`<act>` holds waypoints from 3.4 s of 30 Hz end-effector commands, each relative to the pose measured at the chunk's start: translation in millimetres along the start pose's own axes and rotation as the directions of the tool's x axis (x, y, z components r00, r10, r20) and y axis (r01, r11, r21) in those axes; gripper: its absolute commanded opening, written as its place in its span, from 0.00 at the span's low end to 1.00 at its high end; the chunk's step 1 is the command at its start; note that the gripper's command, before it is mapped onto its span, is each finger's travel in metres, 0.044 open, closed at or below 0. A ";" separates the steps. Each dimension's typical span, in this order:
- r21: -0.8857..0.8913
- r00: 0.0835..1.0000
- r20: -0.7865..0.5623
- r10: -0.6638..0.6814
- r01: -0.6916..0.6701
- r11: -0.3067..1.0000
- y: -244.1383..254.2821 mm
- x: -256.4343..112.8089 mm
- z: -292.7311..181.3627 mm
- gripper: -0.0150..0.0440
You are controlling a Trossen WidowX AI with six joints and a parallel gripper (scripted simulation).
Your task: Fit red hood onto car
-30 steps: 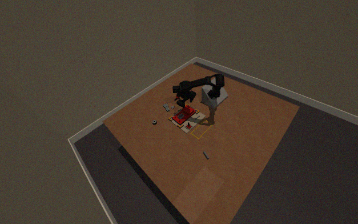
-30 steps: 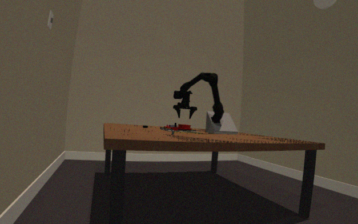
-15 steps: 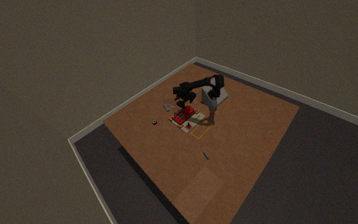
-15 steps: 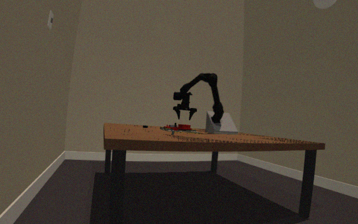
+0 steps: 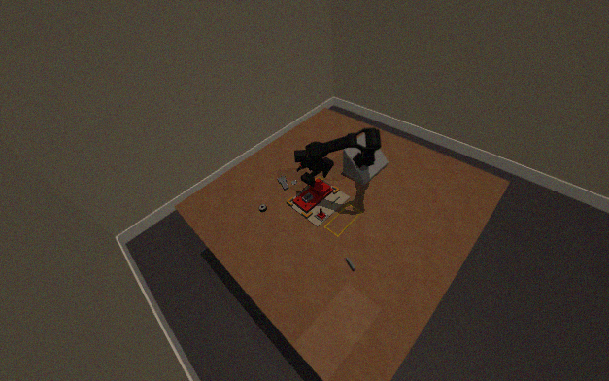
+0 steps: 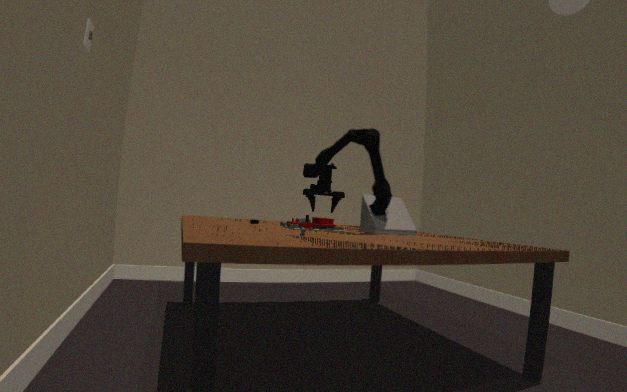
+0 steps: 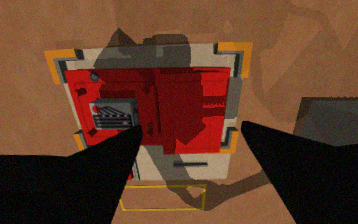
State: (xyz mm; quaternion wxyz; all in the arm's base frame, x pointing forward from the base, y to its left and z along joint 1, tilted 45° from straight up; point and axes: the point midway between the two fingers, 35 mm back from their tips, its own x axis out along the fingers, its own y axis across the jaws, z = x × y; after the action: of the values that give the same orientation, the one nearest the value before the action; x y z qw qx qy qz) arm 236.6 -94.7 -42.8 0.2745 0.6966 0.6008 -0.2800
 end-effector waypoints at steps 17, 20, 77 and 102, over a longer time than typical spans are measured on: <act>0.006 1.000 -0.008 -0.001 0.001 1.000 -1.8 15.6 -2.1 1.00; 0.006 1.000 -0.008 -0.001 0.001 1.000 -2.0 17.8 -2.4 1.00; 0.000 1.000 -0.005 -0.001 0.001 1.000 -2.1 42.6 -3.3 0.86; 0.003 1.000 -0.005 -0.001 0.001 1.000 -2.2 20.4 -2.8 0.25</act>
State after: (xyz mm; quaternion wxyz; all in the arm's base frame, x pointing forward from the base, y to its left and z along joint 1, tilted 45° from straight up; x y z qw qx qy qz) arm 236.2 -72.9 -60.4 0.2660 0.6986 0.6026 -0.2795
